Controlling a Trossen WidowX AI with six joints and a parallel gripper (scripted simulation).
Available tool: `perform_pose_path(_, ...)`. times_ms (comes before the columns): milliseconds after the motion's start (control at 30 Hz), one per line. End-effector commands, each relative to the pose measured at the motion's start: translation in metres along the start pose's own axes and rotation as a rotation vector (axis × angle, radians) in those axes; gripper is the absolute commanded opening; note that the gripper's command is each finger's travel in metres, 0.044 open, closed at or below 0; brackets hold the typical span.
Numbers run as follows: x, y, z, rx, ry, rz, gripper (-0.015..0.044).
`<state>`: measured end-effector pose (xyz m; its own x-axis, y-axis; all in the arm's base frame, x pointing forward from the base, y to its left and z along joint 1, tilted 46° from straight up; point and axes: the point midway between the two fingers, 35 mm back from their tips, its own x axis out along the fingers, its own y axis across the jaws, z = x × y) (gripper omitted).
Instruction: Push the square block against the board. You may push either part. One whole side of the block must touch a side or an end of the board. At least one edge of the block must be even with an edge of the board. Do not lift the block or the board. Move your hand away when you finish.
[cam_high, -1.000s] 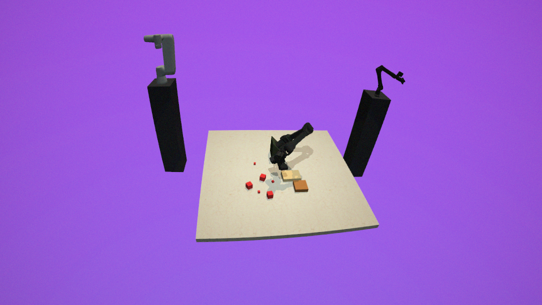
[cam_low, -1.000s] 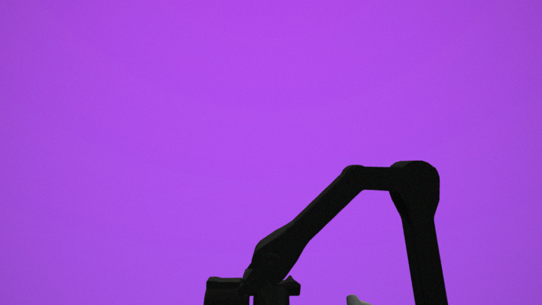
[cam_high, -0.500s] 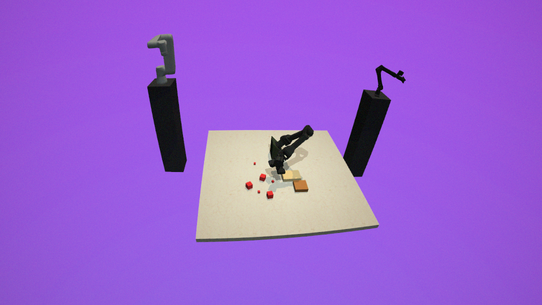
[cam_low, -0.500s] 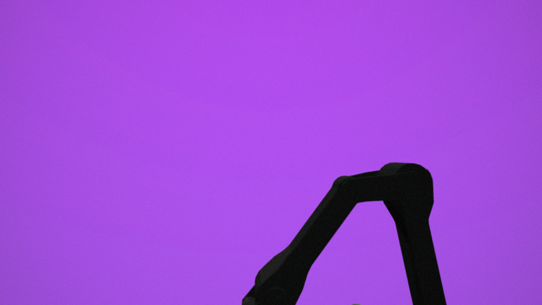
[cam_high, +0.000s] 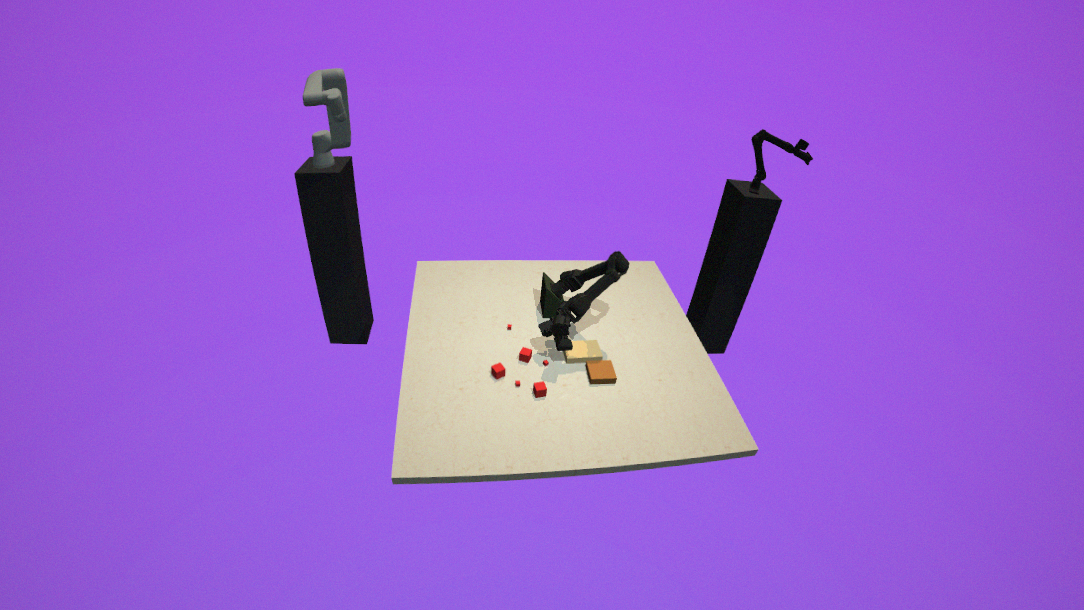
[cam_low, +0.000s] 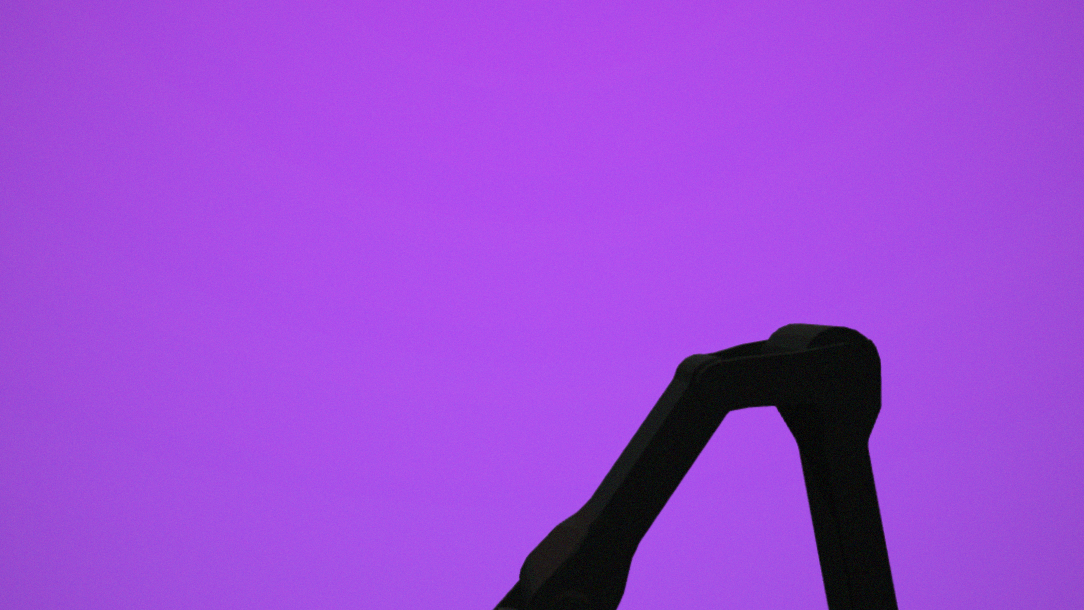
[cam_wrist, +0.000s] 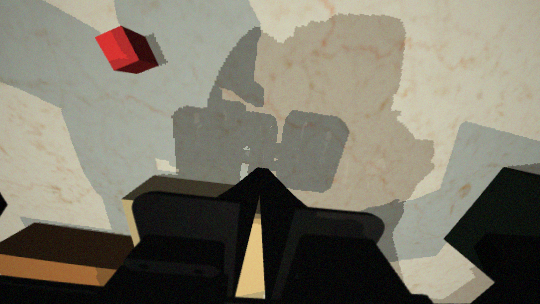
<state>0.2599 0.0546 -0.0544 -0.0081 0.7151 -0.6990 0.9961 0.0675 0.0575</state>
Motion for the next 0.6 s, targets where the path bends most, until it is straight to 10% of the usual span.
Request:
perform_pose_path(0, 0.000, 0.000, -0.008, 0.006, 0.005, 0.004, 0.0000)
perform_pose_path(567, -0.001, 0.002, -0.035, 0.006, 0.003, 0.004, 0.0000)
